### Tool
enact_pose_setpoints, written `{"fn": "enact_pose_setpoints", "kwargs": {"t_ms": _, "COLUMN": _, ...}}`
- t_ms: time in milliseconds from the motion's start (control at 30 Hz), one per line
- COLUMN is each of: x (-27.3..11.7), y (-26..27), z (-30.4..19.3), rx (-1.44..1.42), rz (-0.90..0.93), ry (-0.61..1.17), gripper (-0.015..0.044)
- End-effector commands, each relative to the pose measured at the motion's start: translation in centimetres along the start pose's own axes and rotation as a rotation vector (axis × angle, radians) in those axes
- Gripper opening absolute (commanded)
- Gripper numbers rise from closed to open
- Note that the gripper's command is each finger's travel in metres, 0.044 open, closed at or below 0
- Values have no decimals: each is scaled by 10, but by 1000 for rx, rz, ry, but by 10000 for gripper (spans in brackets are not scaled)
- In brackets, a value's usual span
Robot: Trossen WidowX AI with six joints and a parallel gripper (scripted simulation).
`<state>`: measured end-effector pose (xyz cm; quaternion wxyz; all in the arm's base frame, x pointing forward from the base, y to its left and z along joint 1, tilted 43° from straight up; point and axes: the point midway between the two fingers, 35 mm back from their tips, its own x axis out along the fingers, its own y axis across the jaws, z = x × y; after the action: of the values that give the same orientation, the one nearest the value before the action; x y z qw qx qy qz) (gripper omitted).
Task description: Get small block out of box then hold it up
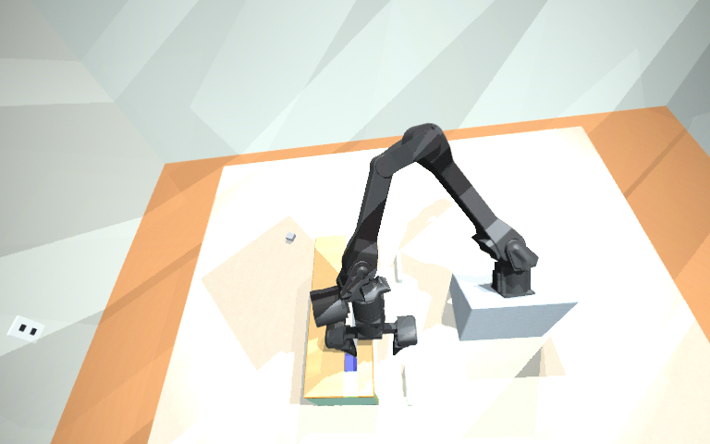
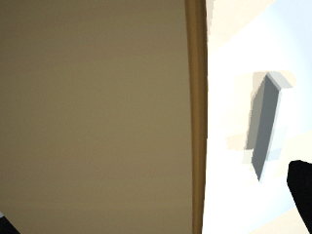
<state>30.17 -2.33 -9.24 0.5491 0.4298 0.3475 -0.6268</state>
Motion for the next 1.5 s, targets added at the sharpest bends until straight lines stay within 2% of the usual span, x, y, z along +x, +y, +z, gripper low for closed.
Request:
{"fn": "enact_pose_setpoints", "kwargs": {"t_ms": 0, "x": 2, "y": 0, "z": -6, "rx": 3, "rz": -2, "ry": 6, "gripper": 400}}
{"fn": "enact_pose_setpoints", "kwargs": {"t_ms": 633, "x": 8, "y": 0, "z": -22, "rx": 3, "rz": -1, "ry": 7, "gripper": 400}}
{"fn": "enact_pose_setpoints", "kwargs": {"t_ms": 733, "x": -6, "y": 1, "z": -27, "rx": 2, "rz": -3, "ry": 7, "gripper": 400}}
{"fn": "enact_pose_setpoints", "kwargs": {"t_ms": 900, "x": -51, "y": -1, "z": -40, "rx": -1, "rz": -6, "ry": 3, "gripper": 400}}
{"fn": "enact_pose_setpoints", "kwargs": {"t_ms": 1067, "x": -49, "y": 0, "z": -41, "rx": -10, "rz": 5, "ry": 2, "gripper": 400}}
{"fn": "enact_pose_setpoints", "kwargs": {"t_ms": 1100, "x": -49, "y": 0, "z": -41, "rx": -28, "rz": 6, "ry": 1, "gripper": 374}}
{"fn": "enact_pose_setpoints", "kwargs": {"t_ms": 1200, "x": -48, "y": -2, "z": -45, "rx": -282, "rz": 16, "ry": -23, "gripper": 295}}
{"fn": "enact_pose_setpoints", "kwargs": {"t_ms": 1233, "x": -48, "y": -4, "z": -47, "rx": -391, "rz": 19, "ry": -34, "gripper": 285}}
{"fn": "enact_pose_setpoints", "kwargs": {"t_ms": 1467, "x": -46, "y": -11, "z": -59, "rx": -1155, "rz": 15, "ry": -122, "gripper": 285}}
